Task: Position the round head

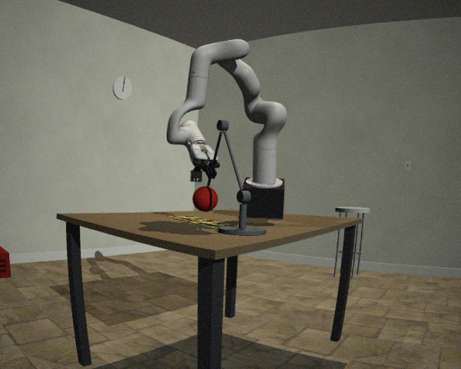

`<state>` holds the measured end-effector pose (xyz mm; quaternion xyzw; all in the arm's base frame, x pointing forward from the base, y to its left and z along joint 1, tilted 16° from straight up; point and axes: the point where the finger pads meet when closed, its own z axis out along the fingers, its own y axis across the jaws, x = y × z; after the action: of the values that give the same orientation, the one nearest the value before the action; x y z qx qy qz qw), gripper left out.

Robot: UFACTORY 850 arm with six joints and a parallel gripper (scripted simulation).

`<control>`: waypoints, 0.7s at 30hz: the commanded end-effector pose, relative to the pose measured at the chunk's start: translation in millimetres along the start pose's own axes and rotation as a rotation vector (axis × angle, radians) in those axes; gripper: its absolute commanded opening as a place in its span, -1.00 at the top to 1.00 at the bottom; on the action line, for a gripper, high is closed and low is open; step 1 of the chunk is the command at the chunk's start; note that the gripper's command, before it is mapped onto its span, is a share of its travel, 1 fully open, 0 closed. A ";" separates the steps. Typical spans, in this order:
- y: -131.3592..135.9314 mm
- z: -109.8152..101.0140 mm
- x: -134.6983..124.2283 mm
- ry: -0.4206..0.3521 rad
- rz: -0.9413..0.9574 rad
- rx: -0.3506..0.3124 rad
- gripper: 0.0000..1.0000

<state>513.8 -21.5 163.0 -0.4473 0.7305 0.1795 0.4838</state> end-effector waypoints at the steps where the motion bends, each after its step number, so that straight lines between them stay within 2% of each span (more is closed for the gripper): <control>1: -0.5 4.7 -2.3 -0.001 -0.001 0.001 1.00; 21: -0.5 -10.7 2.3 -0.001 -0.001 0.001 1.00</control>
<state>508.7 -28.5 165.0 -0.4474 0.7303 0.1797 0.4839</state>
